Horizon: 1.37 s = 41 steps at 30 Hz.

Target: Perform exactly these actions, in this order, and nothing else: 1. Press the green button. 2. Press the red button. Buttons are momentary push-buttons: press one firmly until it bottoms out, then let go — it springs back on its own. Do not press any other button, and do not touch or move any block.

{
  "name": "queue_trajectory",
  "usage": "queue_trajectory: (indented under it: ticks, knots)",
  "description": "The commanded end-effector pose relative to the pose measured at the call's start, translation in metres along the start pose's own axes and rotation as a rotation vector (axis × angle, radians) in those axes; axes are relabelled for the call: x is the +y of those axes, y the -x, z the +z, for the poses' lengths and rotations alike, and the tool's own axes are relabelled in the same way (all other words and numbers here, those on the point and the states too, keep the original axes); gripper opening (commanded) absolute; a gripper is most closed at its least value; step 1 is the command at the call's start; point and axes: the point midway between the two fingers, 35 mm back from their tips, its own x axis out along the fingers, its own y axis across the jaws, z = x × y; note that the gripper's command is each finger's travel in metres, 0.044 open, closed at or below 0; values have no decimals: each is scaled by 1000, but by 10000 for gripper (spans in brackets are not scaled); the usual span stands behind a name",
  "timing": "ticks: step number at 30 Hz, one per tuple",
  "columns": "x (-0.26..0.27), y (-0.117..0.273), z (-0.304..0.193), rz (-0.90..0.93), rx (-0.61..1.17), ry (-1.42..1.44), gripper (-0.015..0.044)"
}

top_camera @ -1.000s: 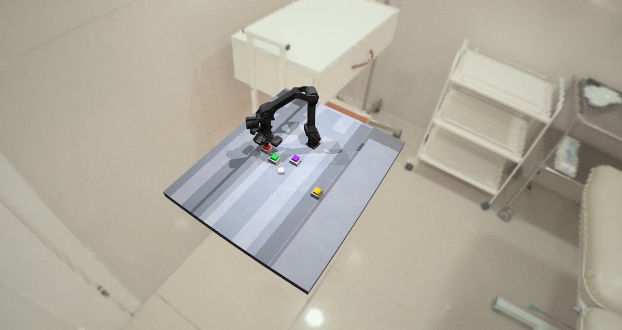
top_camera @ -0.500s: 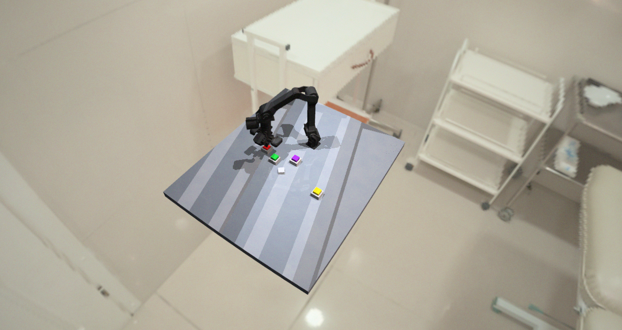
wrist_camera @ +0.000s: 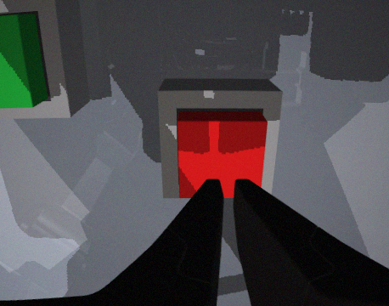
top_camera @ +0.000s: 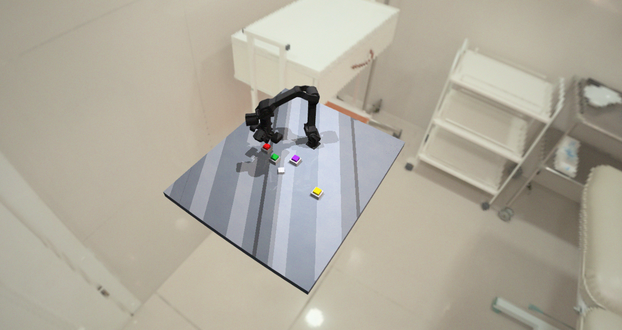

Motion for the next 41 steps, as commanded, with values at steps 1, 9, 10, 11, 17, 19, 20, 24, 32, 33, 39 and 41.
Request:
queue_trajectory:
  ticks: [1, 9, 10, 11, 17, 19, 20, 24, 32, 33, 39, 41]
  knots:
    - [3, 6, 4, -4, -7, 9, 72]
    - [76, 23, 63, 2, -40, 91, 282]
    - [87, 25, 68, 4, -44, 101, 309]
    - [95, 26, 72, 6, -45, 104, 335]
    - [162, 37, 93, 17, -38, 80, 400]
    - [186, 41, 96, 20, -35, 72, 400]
    - [198, 43, 97, 22, -34, 68, 400]
    - [248, 50, 95, 26, -27, 52, 400]
    - [344, 65, 66, 30, -14, 21, 400]
    - [356, 67, 60, 30, -13, 17, 400]
    - [388, 72, 40, 29, -9, 5, 400]
    - [388, 72, 40, 29, -9, 5, 400]
